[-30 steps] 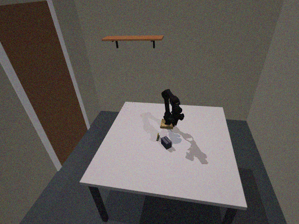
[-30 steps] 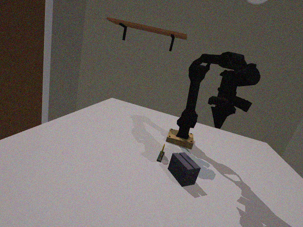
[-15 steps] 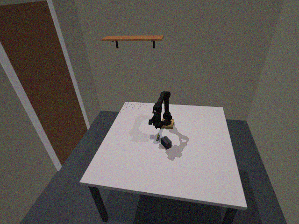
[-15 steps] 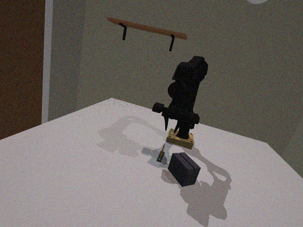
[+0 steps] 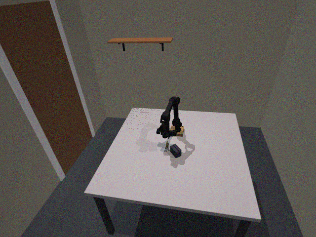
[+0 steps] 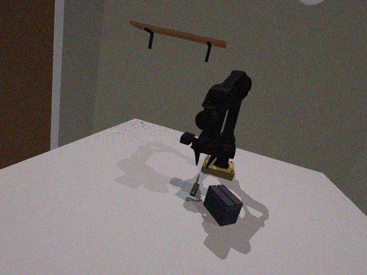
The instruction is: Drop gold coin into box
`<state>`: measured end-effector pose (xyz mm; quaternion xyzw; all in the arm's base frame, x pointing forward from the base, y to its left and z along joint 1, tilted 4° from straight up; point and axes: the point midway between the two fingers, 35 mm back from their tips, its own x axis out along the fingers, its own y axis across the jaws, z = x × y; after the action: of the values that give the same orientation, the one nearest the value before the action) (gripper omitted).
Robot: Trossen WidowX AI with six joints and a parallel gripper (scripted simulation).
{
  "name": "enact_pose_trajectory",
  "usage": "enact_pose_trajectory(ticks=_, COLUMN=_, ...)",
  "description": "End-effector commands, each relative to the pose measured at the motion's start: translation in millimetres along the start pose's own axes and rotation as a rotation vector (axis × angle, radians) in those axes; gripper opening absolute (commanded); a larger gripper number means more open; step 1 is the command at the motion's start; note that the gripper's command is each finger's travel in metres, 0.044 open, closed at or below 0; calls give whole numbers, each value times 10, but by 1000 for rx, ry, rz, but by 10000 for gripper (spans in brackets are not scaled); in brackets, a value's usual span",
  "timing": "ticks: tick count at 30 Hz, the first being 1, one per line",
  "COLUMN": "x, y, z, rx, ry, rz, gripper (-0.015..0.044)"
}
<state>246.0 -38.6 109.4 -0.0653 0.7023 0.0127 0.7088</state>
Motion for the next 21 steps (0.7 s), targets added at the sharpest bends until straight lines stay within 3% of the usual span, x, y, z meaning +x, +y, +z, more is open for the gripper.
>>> enact_pose_trajectory(ticks=1, x=63, y=-1, z=9, rx=1, ry=-10, rz=2, gripper=161)
enact_pose_trajectory(ticks=21, x=410, y=-10, z=17, rx=1, ry=-10, rz=1, gripper=161)
